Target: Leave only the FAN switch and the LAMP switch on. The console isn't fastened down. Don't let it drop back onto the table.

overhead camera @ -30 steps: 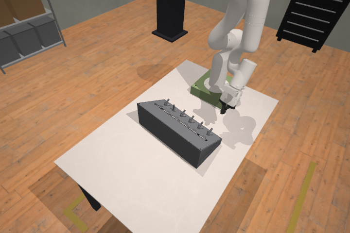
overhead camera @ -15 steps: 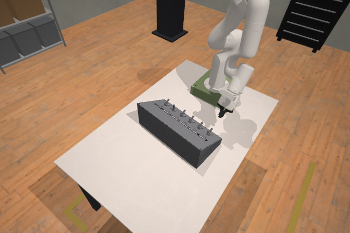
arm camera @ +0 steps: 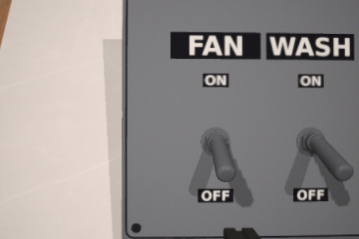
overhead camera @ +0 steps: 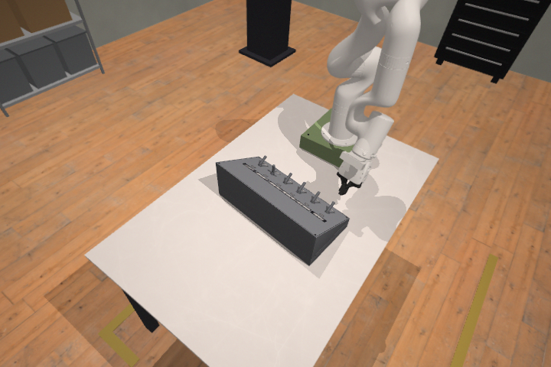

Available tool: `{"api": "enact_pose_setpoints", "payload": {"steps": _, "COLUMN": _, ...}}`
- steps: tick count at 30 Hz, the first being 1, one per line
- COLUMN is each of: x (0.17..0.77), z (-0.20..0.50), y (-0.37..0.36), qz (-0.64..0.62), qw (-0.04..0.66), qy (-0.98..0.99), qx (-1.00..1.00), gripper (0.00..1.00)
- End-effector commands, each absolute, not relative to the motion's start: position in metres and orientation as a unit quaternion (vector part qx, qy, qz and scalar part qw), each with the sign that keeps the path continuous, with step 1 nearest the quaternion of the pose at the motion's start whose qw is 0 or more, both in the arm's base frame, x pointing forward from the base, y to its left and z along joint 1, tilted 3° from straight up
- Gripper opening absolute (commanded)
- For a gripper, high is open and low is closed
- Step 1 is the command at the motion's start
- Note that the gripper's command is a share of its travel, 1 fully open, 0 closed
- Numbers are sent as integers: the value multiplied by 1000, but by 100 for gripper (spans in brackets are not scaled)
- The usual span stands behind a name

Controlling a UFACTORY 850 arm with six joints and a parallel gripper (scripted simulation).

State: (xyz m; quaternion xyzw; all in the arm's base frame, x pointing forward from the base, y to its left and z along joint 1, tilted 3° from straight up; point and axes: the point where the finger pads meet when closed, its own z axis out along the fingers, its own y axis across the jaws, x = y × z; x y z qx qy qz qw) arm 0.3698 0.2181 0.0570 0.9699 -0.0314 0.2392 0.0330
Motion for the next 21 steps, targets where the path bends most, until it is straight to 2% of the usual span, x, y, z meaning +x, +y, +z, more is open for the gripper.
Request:
{"api": "enact_pose_setpoints", "payload": {"steps": 1, "x": 378, "z": 43, "y": 217, "qz": 241, "qw": 32, "qy": -31, "qx": 970, "gripper": 0}}
{"api": "enact_pose_setpoints", "payload": {"steps": 21, "x": 390, "z": 22, "y": 216, "qz": 241, "qw": 32, "qy": -31, "qx": 970, "gripper": 0}}
